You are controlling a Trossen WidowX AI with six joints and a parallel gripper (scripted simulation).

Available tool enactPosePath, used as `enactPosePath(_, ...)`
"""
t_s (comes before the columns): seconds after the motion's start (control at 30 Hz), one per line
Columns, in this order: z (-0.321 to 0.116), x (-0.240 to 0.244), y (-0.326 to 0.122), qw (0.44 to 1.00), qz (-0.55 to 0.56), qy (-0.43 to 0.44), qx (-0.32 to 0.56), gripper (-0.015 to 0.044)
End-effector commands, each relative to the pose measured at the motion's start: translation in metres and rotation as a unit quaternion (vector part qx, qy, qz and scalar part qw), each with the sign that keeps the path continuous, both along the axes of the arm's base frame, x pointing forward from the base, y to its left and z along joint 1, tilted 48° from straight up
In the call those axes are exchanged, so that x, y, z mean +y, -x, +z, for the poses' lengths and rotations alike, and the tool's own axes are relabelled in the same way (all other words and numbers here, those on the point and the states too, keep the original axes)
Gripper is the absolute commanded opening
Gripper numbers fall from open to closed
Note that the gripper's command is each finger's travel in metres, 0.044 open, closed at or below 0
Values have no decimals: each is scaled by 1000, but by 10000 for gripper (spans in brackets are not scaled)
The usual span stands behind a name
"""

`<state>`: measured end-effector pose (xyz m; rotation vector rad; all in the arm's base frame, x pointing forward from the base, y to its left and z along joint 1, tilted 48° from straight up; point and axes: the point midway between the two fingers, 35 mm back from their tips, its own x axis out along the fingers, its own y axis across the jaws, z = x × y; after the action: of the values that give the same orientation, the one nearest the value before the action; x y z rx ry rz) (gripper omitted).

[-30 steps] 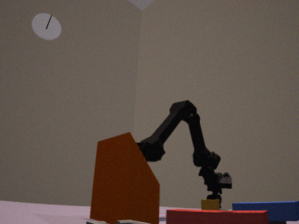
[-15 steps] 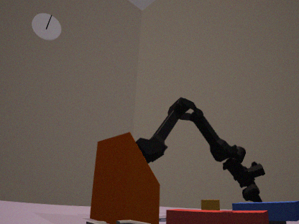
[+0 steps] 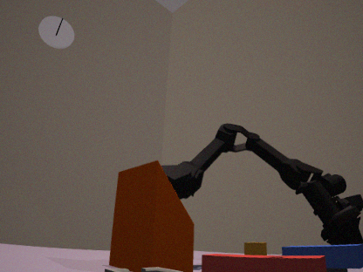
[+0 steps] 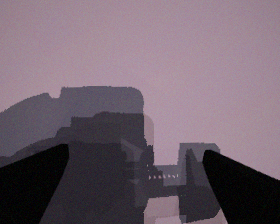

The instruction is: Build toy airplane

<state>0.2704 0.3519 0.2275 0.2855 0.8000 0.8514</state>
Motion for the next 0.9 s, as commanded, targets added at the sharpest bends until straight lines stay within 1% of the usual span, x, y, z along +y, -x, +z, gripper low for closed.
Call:
enactPosePath(0.0, -47, -45, -32, 997, 0, 79, 17, 440)
enactPosePath(0.17, -97, -112, -57, 987, 5, 150, 61, 440)
enactPosePath(0.27, -123, -151, -61, 980, 14, 176, 98, 440)
enactPosePath(0.33, -138, -183, -68, 973, 11, 204, 104, 440)
enactPosePath(0.4, -154, -208, -62, 969, 23, 207, 136, 440)
enactPosePath(0.6, -185, -269, -32, 958, 54, 166, 229, 440)
enactPosePath(0.77, -195, -312, 1, 952, 61, 70, 291, 440)
enactPosePath(0.87, -195, -321, 9, 951, 58, 37, 302, 440)
